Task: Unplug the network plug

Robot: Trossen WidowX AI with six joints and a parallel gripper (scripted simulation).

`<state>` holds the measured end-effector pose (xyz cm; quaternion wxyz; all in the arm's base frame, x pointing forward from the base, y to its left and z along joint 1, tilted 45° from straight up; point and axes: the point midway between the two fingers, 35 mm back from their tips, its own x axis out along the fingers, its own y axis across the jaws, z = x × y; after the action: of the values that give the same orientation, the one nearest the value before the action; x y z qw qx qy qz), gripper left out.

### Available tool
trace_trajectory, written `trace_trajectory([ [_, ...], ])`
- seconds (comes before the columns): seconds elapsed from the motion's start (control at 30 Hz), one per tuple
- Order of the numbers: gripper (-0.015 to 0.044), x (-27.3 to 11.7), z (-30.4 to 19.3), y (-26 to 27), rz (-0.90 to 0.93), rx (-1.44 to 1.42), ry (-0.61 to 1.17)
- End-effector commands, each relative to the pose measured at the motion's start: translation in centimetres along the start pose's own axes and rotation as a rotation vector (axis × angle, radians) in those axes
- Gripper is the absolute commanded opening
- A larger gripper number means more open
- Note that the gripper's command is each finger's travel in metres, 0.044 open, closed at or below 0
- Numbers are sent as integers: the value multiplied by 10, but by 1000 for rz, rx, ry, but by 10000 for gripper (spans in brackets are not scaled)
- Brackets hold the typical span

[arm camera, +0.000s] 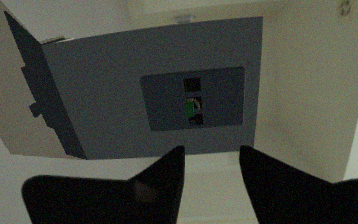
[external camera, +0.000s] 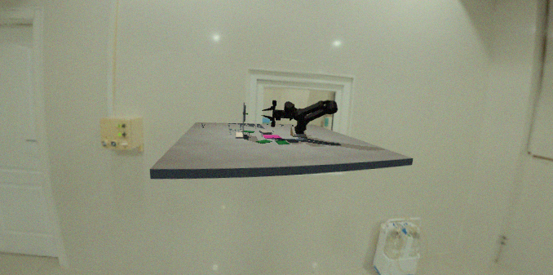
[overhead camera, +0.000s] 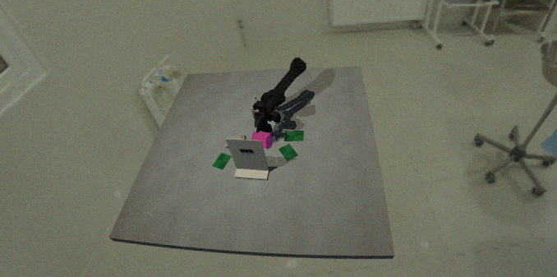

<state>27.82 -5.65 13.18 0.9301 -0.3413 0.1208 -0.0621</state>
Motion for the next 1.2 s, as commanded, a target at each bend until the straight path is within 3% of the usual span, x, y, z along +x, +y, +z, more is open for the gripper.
trace_trajectory([
  [0.0, 156, -6, -23, 9, 3, -80, 46],
  [1.17, 156, 52, -12, 11, 1, -82, 45],
])
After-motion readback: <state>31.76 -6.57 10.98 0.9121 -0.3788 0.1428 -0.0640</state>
